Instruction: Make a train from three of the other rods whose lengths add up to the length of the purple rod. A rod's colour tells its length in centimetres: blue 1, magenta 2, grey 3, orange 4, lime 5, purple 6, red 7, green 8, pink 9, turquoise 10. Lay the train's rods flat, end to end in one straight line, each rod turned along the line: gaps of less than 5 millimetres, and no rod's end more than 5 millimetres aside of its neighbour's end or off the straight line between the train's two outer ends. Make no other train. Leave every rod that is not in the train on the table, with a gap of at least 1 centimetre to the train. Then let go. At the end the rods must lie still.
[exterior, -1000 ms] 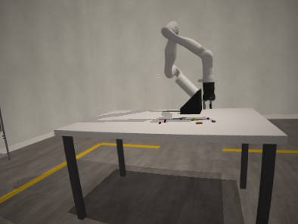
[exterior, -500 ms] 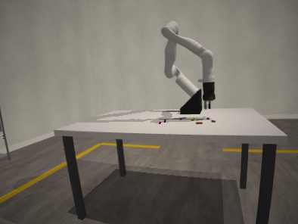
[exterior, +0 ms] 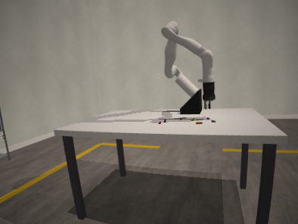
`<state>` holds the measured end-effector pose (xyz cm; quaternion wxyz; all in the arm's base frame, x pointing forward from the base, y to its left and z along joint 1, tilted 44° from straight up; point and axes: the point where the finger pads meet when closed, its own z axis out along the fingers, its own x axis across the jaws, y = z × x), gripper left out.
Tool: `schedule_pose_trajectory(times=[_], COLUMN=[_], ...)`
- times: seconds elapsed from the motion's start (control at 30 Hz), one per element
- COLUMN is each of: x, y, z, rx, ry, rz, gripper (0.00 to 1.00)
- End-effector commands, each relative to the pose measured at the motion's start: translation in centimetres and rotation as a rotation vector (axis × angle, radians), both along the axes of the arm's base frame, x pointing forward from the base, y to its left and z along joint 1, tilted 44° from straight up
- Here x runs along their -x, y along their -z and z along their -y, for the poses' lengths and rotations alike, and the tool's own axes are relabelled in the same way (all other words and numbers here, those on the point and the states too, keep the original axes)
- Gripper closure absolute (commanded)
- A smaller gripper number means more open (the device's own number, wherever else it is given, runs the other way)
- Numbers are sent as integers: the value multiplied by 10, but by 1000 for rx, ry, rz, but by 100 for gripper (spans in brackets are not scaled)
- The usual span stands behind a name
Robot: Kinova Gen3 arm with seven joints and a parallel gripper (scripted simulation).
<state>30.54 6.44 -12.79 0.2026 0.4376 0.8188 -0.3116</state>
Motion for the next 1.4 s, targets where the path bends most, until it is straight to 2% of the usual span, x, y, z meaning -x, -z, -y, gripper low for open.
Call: schedule_pose_trajectory(times=[0.0, 0.67, 1.37], x=[0, -1, -2], y=[0, 7, 28], z=[-1, 6, 26], rx=[-1, -1, -1], ry=[-1, -1, -1], rz=[1, 1, 1], gripper=[46, 46, 46])
